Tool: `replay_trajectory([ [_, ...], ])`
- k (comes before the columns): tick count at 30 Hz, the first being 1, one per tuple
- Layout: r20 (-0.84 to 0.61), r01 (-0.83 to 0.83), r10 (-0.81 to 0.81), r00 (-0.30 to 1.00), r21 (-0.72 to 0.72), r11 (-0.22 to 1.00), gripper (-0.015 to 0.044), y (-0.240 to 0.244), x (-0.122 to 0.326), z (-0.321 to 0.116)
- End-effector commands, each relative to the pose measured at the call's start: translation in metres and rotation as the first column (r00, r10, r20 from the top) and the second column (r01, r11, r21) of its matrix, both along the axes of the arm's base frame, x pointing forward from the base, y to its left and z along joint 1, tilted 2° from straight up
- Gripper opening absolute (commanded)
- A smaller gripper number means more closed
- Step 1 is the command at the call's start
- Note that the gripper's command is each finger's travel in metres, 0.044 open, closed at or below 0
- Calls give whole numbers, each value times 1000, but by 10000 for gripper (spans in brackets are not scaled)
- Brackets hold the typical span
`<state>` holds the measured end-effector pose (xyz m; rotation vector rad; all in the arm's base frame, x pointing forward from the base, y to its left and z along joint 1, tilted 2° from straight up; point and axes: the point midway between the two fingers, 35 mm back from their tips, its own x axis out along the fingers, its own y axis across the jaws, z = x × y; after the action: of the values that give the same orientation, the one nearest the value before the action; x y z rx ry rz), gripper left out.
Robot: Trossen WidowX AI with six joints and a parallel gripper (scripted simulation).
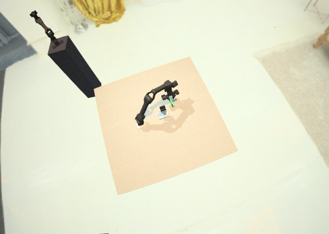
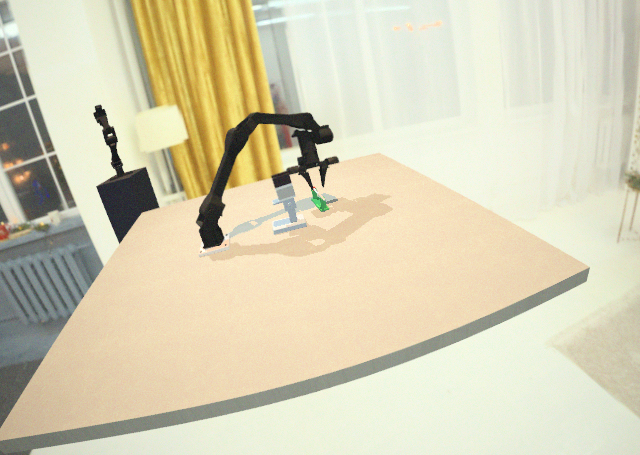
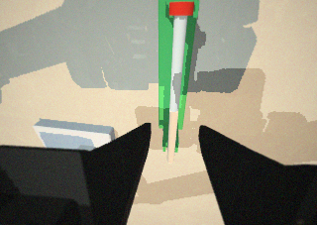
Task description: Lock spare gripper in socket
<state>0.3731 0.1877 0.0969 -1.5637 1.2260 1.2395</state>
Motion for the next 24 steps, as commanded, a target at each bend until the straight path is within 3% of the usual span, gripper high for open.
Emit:
replay_trajectory([
  [1, 5, 4, -4, 1000, 8, 1000, 180, 1, 0, -2],
  [24, 3, 4, -4, 1000, 7, 1000, 180, 4, 0, -40],
])
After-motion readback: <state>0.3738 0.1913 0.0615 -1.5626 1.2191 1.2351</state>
